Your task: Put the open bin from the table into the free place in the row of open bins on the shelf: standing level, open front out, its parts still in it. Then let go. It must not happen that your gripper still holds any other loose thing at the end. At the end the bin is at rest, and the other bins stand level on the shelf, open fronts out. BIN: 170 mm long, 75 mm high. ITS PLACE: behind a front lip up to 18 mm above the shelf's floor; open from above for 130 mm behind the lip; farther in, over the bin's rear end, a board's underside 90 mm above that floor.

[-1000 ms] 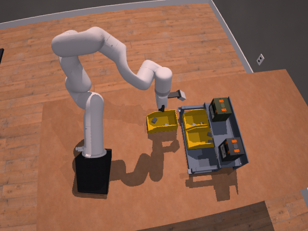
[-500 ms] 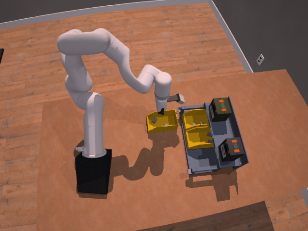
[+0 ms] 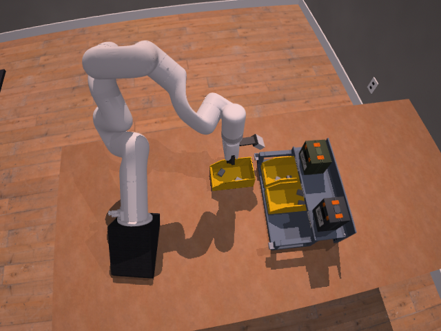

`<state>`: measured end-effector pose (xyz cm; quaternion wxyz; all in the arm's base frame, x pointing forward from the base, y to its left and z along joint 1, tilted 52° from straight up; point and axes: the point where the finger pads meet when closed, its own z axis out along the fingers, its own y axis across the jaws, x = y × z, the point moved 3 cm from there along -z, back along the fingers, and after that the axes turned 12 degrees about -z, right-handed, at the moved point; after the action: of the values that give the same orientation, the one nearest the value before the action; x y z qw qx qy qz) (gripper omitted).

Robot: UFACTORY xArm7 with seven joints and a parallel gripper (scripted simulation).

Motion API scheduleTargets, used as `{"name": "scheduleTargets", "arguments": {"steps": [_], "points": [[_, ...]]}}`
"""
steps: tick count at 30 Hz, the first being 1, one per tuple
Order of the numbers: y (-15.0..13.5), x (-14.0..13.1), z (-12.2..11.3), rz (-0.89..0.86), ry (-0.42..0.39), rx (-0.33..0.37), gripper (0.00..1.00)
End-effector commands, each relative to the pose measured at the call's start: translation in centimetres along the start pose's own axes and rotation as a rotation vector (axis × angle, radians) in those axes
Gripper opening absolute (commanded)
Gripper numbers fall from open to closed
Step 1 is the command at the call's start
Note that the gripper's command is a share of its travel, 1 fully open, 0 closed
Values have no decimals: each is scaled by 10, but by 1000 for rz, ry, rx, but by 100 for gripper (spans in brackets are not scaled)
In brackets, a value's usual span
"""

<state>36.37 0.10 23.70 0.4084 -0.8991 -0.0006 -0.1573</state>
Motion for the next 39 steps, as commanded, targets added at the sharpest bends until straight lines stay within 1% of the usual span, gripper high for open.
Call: {"name": "scheduleTargets", "arguments": {"steps": [1, 4, 39], "points": [[0, 1, -3, 0, 4, -1, 28], [0, 1, -7, 0, 4, 0, 28], [0, 1, -11, 0, 4, -1, 28]]}}
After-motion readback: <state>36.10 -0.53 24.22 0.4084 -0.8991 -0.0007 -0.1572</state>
